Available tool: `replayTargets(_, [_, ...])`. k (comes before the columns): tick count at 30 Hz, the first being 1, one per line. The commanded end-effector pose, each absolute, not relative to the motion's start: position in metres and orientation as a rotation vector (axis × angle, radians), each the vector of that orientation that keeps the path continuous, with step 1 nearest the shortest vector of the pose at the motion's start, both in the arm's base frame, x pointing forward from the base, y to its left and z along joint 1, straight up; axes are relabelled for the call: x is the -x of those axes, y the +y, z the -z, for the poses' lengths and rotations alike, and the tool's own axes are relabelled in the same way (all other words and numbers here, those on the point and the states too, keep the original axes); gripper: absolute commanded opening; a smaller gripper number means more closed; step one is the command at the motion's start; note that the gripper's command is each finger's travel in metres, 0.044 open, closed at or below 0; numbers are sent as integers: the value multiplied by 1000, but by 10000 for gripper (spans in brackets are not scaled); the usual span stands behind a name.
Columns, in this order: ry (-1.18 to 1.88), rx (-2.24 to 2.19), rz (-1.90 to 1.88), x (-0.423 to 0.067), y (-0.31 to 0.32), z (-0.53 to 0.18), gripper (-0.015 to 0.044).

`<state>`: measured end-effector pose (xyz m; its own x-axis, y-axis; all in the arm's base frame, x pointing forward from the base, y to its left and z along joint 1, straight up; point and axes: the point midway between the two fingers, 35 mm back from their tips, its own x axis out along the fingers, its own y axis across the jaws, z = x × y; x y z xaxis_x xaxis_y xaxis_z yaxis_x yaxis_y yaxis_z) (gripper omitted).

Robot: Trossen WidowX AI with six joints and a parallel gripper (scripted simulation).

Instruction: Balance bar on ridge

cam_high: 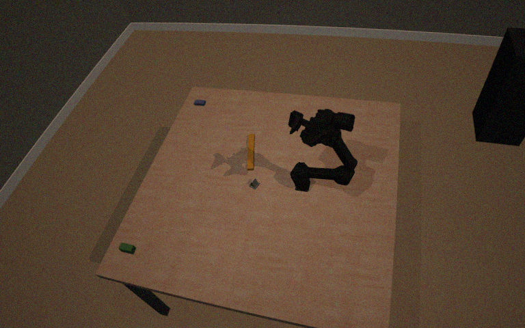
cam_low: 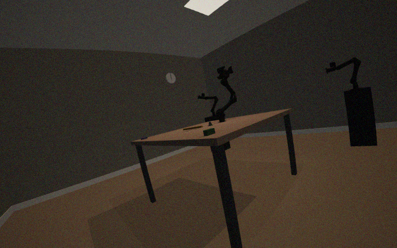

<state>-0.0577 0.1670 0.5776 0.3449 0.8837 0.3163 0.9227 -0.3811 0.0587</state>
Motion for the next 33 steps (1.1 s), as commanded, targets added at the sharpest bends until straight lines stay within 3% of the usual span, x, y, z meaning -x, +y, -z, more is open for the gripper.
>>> replayTargets(1, [-1662, 2461, 444, 56, 167, -578, 374])
replayTargets(4, [-1586, 2385, 355, 37, 160, -585, 315])
replayTargets(33, [-677, 1431, -102, -199, 37, -584, 315])
